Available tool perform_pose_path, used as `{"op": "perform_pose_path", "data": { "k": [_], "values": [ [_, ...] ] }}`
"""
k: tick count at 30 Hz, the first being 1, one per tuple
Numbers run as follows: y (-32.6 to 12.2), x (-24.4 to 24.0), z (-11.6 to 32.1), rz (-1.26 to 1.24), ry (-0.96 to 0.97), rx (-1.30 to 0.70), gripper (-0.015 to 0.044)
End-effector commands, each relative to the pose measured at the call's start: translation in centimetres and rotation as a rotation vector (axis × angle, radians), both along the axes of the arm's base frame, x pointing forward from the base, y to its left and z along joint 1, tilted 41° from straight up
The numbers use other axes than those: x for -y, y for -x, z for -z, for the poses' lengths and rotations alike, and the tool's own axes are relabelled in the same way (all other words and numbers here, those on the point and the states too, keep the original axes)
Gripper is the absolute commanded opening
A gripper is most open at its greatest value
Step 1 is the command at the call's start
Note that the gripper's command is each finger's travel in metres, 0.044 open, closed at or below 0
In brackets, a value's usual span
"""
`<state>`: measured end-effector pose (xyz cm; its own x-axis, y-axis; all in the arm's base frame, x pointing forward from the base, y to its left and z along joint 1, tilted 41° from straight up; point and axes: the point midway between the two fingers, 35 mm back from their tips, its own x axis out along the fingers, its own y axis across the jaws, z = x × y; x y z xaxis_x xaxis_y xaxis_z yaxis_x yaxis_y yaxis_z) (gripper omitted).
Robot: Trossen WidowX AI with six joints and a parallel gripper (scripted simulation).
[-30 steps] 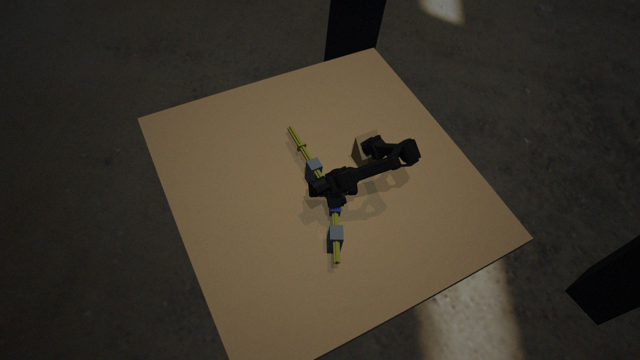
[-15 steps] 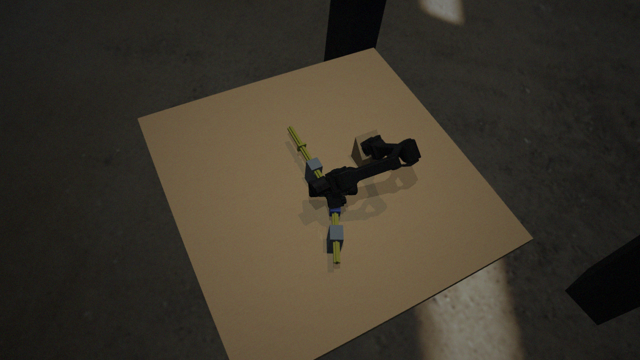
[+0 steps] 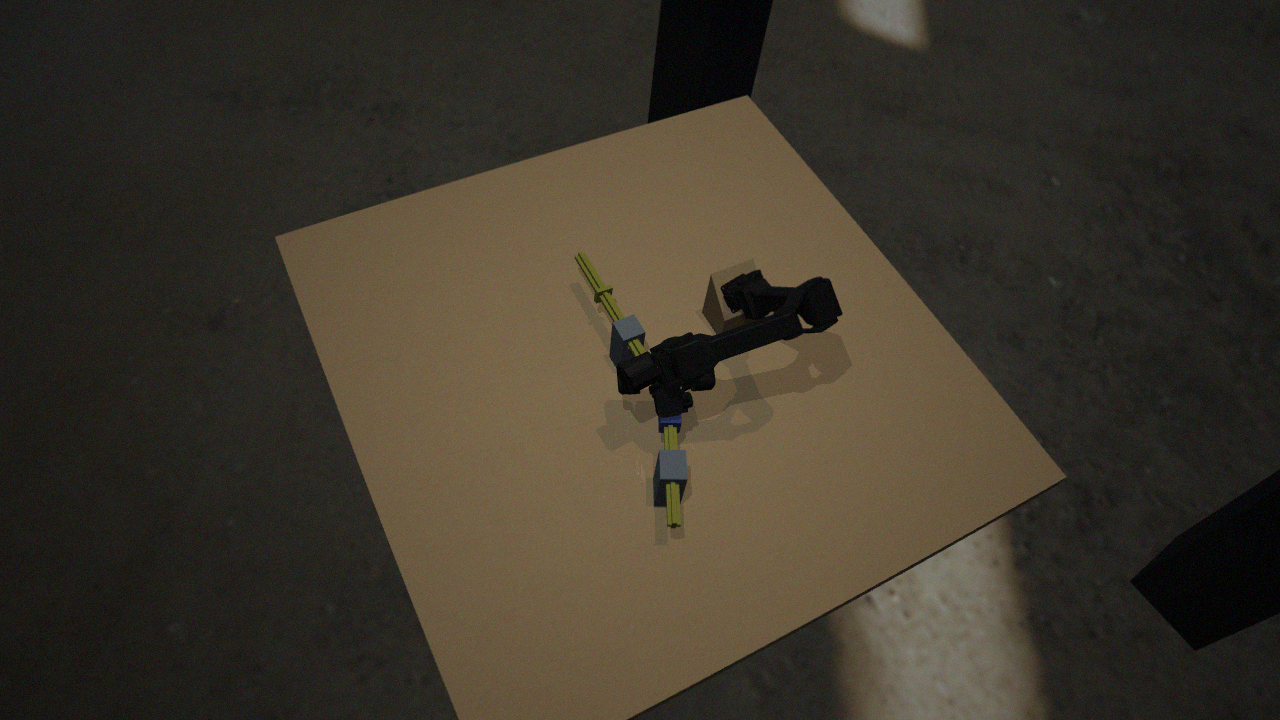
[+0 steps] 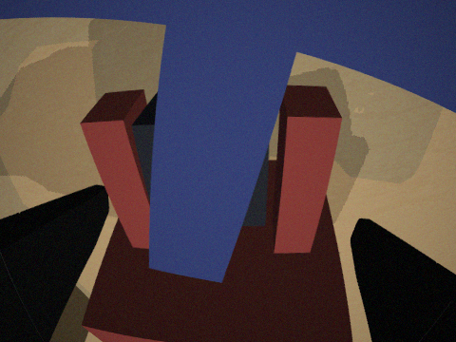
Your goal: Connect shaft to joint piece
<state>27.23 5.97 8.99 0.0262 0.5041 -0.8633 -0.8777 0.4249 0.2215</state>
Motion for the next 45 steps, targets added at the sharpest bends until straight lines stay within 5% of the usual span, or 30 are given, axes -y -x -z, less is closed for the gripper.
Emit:
{"op": "perform_pose_path", "data": {
  "k": [1, 19, 30, 45],
  "values": [
    [0.0, 0.0, 0.0, -0.001, 0.000, 0.001, 0.0440],
    [0.3, 1.4, -1.6, -0.036, -0.381, 0.251, 0.0440],
    [0.2, 1.5, -1.8, -0.033, -0.392, 0.273, 0.0440],
    [-0.2, 5.4, -6.2, 0.342, -0.338, -0.007, 0.0440]
  ]
}}
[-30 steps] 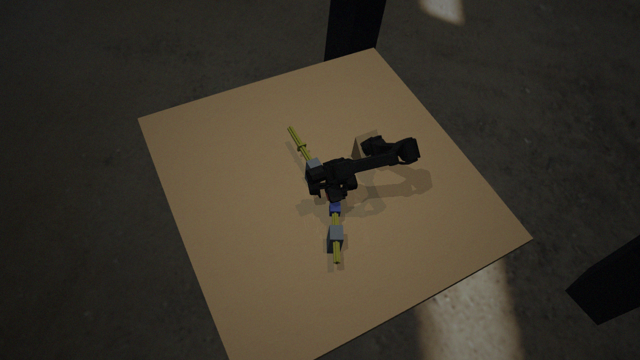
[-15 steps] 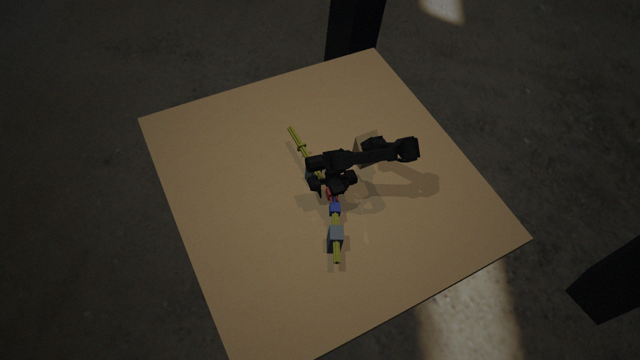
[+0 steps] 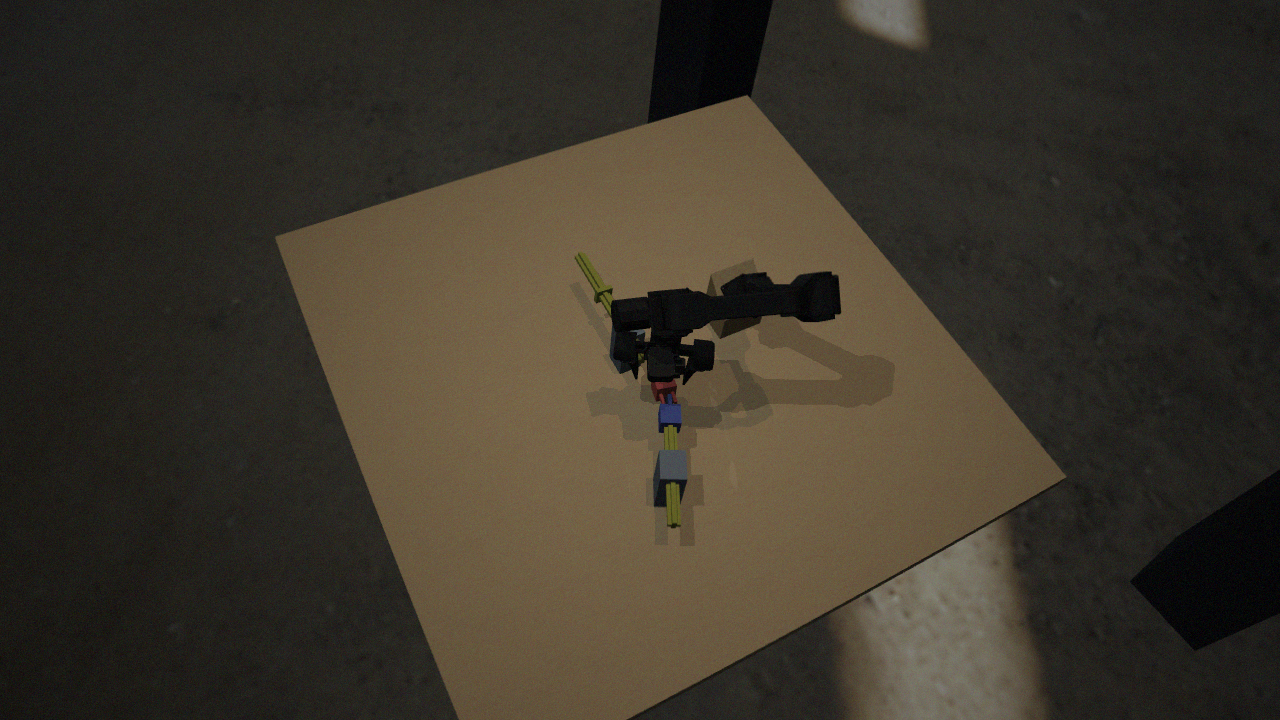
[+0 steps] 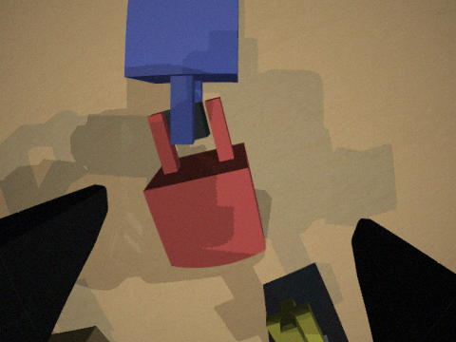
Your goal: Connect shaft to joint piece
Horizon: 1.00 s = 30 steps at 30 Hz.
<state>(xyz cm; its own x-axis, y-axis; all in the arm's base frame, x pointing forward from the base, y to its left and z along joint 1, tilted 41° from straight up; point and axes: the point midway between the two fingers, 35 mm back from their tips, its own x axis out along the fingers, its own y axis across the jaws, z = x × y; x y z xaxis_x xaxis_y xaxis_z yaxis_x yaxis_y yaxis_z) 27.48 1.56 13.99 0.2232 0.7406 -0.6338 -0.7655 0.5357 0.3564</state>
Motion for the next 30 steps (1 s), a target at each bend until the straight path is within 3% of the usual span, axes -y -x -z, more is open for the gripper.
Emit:
{"op": "perform_pose_path", "data": {
  "k": [1, 18, 24, 30],
  "values": [
    [0.1, 1.2, -1.5, 0.099, 0.005, -0.091, 0.0440],
    [2.0, 5.1, -7.3, 0.515, -0.016, -0.475, 0.0440],
    [2.1, 5.1, -7.3, 0.521, -0.016, -0.484, 0.0440],
    [2.7, 6.5, -3.7, 0.590, -0.017, -0.641, 0.0440]
  ]
}}
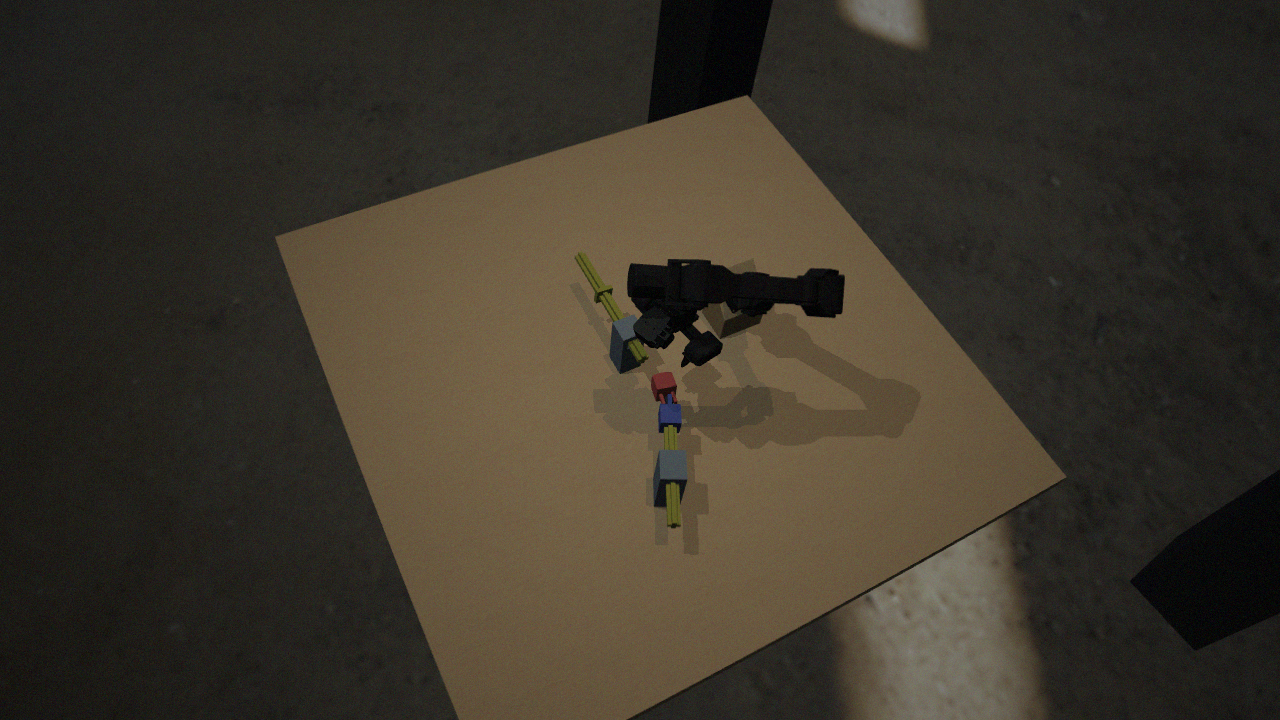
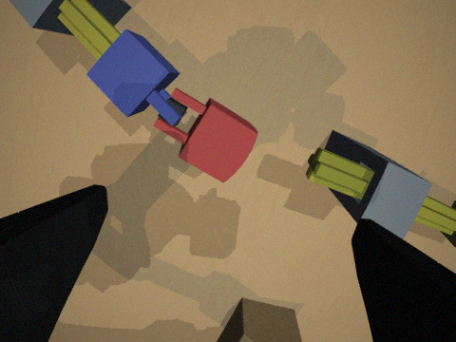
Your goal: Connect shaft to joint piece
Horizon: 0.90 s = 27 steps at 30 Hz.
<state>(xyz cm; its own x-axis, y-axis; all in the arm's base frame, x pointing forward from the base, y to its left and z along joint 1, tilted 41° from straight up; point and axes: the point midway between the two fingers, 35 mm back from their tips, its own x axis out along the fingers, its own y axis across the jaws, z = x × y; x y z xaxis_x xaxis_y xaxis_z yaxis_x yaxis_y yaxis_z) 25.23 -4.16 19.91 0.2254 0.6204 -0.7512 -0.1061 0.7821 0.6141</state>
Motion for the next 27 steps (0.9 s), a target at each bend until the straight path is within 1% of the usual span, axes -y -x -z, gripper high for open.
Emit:
{"op": "perform_pose_path", "data": {
  "k": [1, 5, 11, 27],
  "values": [
    [0.6, 1.0, 2.9, 0.054, -0.025, -0.126, 0.0440],
    [1.3, 1.6, 5.1, 0.096, -0.041, -0.220, 0.0440],
    [1.3, 1.6, 5.2, 0.113, -0.046, -0.237, 0.0440],
    [1.3, 1.4, 5.7, 0.476, -0.155, -0.535, 0.0440]
  ]
}}
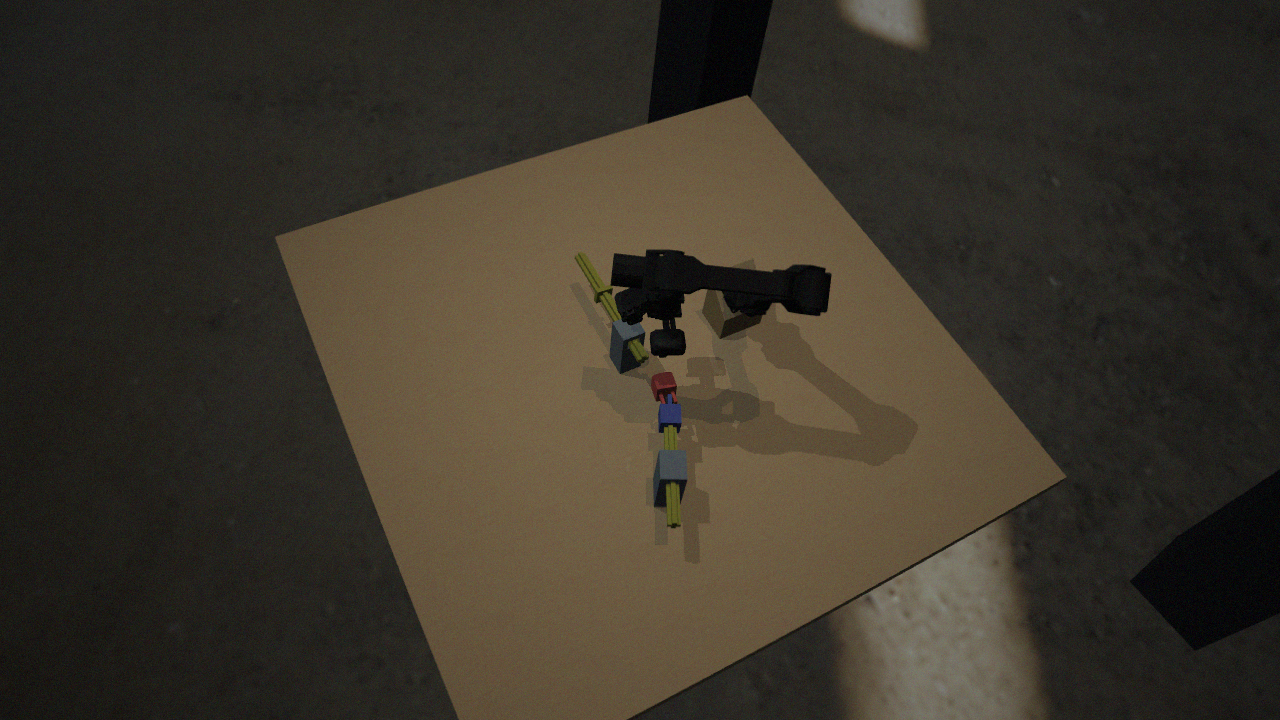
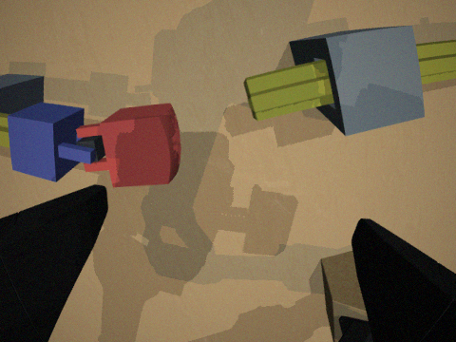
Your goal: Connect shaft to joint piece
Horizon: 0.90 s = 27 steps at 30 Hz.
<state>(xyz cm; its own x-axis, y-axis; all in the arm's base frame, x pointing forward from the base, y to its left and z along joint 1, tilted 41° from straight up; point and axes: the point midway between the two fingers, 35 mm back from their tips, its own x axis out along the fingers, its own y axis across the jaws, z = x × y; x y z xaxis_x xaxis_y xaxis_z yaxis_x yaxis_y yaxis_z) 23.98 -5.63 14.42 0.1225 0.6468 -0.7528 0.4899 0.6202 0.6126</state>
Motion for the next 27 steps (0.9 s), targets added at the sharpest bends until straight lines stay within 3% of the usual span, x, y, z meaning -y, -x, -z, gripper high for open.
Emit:
{"op": "perform_pose_path", "data": {
  "k": [1, 27],
  "values": [
    [0.01, -0.14, 0.24, 0.095, -0.027, -0.079, 0.0440],
    [-0.06, -0.61, 1.02, 0.679, -0.168, -0.595, 0.0440]
  ]
}}
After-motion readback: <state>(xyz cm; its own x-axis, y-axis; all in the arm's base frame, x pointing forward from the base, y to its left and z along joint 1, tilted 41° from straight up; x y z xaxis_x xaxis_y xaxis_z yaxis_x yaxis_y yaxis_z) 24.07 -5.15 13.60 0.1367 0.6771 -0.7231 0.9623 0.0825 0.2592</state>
